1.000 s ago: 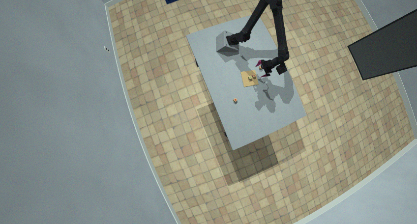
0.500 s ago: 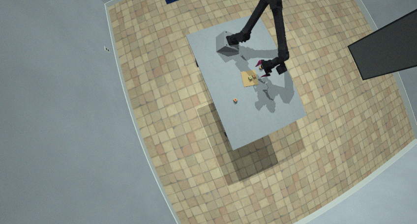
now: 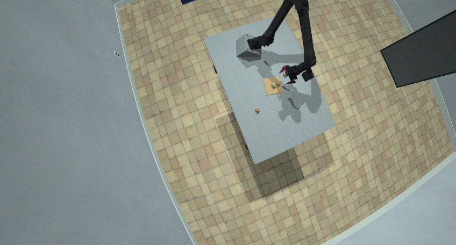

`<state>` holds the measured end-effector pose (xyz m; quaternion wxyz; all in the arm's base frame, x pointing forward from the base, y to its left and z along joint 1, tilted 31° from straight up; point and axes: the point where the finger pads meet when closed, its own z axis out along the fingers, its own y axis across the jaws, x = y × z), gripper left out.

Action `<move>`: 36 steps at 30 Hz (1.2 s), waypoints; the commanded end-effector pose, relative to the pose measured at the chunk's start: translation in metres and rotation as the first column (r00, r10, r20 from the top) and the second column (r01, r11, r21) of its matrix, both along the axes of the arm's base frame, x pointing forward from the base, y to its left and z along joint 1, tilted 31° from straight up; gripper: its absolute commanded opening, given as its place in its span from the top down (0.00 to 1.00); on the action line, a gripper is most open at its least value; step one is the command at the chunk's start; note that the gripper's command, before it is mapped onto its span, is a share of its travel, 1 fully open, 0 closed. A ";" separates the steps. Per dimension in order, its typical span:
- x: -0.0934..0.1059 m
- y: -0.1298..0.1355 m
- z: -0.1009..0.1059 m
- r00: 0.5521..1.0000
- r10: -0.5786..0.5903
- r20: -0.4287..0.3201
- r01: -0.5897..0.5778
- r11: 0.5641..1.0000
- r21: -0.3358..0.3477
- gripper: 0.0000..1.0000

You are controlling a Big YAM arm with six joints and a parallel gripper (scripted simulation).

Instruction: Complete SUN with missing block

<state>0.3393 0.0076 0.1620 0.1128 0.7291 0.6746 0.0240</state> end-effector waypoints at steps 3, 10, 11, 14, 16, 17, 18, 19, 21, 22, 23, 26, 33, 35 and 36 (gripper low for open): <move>0.003 0.003 0.005 1.000 0.021 0.015 -0.021 1.000 0.000 0.00; 0.003 0.003 0.005 1.000 0.021 0.015 -0.021 1.000 0.000 0.00; 0.003 0.003 0.005 1.000 0.021 0.015 -0.021 1.000 0.000 0.00; 0.004 -0.012 -0.006 1.000 -0.002 0.002 0.002 1.000 -0.001 0.00; 0.005 -0.026 -0.013 1.000 -0.002 0.003 0.002 1.000 -0.001 0.00; 0.005 -0.032 -0.016 1.000 -0.003 0.004 0.003 1.000 -0.002 0.00; 0.005 -0.037 -0.018 1.000 -0.003 0.004 0.003 1.000 -0.002 0.00; 0.005 -0.039 -0.019 1.000 -0.003 0.004 0.003 1.000 -0.002 0.00; 0.005 -0.040 -0.020 1.000 -0.003 0.004 0.003 1.000 -0.002 0.00; 0.005 -0.040 -0.020 1.000 -0.003 0.004 0.003 1.000 -0.002 0.00; 0.013 -0.030 -0.011 0.999 0.025 0.024 -0.025 1.000 -0.003 0.00; 0.011 -0.030 -0.009 0.999 0.025 0.021 -0.025 1.000 -0.004 0.00; 0.010 -0.032 -0.009 1.000 0.019 0.019 -0.019 1.000 -0.004 0.00; 0.010 -0.032 -0.009 1.000 0.019 0.019 -0.019 1.000 -0.004 0.00; 0.010 -0.032 -0.009 1.000 0.018 0.020 -0.018 1.000 -0.004 0.00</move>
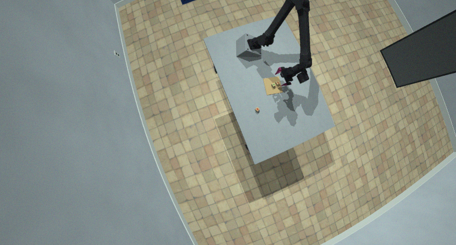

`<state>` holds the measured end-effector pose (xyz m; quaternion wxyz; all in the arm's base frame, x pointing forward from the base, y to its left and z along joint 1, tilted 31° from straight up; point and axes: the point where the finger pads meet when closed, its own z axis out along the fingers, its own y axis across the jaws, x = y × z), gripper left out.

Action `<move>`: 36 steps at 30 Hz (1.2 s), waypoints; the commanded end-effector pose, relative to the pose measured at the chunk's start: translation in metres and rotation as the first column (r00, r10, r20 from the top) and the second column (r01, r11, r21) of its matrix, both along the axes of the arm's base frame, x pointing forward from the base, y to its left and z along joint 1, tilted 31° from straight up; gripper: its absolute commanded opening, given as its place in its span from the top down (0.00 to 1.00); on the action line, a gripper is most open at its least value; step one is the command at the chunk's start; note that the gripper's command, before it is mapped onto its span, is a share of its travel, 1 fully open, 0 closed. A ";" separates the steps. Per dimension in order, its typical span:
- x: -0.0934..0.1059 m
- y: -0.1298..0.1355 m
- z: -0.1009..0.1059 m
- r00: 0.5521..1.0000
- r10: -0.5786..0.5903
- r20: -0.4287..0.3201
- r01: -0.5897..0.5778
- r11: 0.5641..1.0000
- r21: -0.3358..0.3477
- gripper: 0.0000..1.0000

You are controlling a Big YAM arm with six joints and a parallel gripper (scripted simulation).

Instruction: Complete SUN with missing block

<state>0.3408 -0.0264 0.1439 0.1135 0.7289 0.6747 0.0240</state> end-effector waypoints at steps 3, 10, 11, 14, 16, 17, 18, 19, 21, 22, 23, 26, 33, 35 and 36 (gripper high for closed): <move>0.009 0.002 0.009 1.000 0.017 0.019 -0.017 1.000 -0.003 0.00; 0.009 0.002 0.009 1.000 0.017 0.019 -0.017 1.000 -0.003 0.00; 0.009 0.002 0.009 1.000 0.017 0.019 -0.017 1.000 -0.003 0.00; 0.009 0.002 0.009 1.000 0.017 0.019 -0.017 1.000 -0.003 0.00; 0.009 0.002 0.009 1.000 0.017 0.019 -0.017 1.000 -0.003 0.00; 0.009 0.002 0.009 1.000 0.017 0.019 -0.017 1.000 -0.003 0.00; 0.009 0.002 0.009 1.000 0.017 0.019 -0.017 1.000 -0.003 0.00; 0.009 0.002 0.009 1.000 0.017 0.019 -0.017 1.000 -0.003 0.00; 0.009 0.002 0.009 1.000 0.017 0.019 -0.017 1.000 -0.003 0.00; 0.009 0.002 0.009 1.000 0.017 0.019 -0.017 1.000 -0.003 0.00; 0.009 0.002 0.009 1.000 0.017 0.019 -0.017 1.000 -0.003 0.00; 0.009 0.002 0.009 1.000 0.017 0.019 -0.017 1.000 -0.003 0.00; 0.009 0.002 0.009 1.000 0.017 0.019 -0.017 1.000 -0.003 0.00; 0.022 -0.007 0.018 0.999 -0.002 0.049 0.002 1.000 -0.003 0.00; 0.022 -0.007 0.018 0.999 -0.002 0.049 0.002 1.000 -0.003 0.00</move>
